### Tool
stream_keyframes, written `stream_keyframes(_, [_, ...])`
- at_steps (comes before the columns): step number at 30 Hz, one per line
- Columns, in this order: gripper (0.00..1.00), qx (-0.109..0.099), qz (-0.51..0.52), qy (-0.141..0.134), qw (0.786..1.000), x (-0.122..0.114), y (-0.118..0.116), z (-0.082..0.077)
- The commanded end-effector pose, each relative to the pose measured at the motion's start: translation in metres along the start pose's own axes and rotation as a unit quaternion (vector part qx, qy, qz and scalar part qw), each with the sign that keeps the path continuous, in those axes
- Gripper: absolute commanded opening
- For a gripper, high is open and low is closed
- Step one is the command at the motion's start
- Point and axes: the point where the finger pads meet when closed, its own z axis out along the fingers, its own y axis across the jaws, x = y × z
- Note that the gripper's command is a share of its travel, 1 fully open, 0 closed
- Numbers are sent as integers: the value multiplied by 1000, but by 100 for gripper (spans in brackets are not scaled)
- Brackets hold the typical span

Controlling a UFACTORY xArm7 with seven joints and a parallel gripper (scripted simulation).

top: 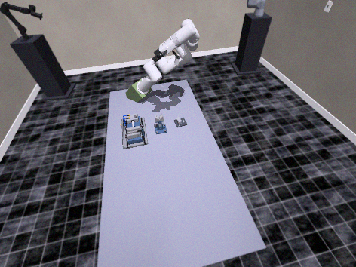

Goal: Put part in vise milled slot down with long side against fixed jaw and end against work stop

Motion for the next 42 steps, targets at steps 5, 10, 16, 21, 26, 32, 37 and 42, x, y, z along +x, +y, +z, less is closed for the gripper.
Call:
stream_keyframes(5, [100,-13,-14,43,999,34,8,14])
stream_keyframes(10, [100,-13,-14,43,999,34,8,14])
stream_keyframes(16, [100,-27,-44,123,991,99,18,36])
stream_keyframes(21, [100,-27,-44,123,991,99,18,36])
stream_keyframes(26, [100,-27,-44,123,991,99,18,36])
stream_keyframes(32, [100,-36,-71,196,977,158,23,52])
stream_keyframes(37, [100,-36,-71,196,977,158,23,52])
stream_keyframes(42, [100,-36,-71,196,977,158,23,52])
